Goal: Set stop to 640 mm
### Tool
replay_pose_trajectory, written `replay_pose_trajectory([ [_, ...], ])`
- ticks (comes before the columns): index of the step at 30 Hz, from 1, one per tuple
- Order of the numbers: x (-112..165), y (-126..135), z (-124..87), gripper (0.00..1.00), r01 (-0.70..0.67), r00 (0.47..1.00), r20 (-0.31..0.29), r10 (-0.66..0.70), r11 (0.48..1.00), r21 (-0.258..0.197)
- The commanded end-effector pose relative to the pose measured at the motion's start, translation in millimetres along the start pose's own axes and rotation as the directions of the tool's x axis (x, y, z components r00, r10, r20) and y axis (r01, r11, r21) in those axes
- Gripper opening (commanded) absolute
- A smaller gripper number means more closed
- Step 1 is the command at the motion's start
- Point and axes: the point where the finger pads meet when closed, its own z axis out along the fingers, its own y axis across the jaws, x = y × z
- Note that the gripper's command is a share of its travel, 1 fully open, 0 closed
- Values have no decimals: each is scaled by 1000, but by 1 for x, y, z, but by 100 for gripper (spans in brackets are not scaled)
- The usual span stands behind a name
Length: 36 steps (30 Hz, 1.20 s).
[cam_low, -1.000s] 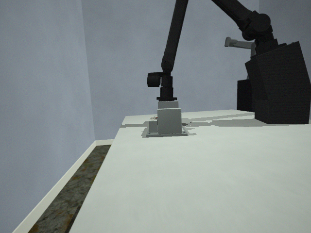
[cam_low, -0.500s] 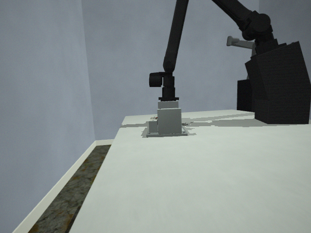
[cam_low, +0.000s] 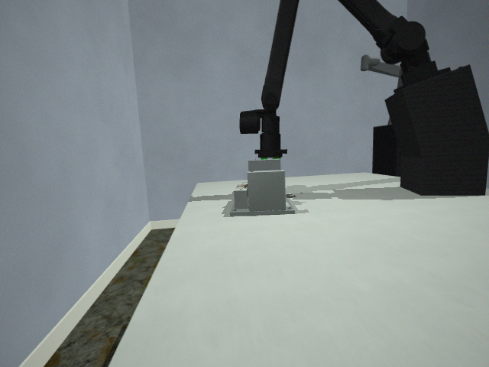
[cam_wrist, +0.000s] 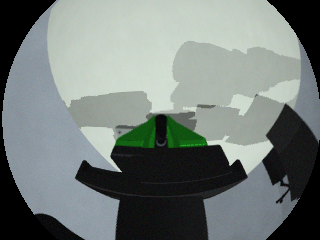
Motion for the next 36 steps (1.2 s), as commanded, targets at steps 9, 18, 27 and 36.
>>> replay_pose_trajectory([
  [9,-8,-13,-16,6,-12,1000,6,12,1000,21],
  [18,-7,-11,-35,6,-16,1000,8,16,1000,21],
  [27,-5,-3,-23,6,-16,1000,6,15,999,35],
  [36,-3,8,-27,6,-12,1000,5,12,1000,26],
])
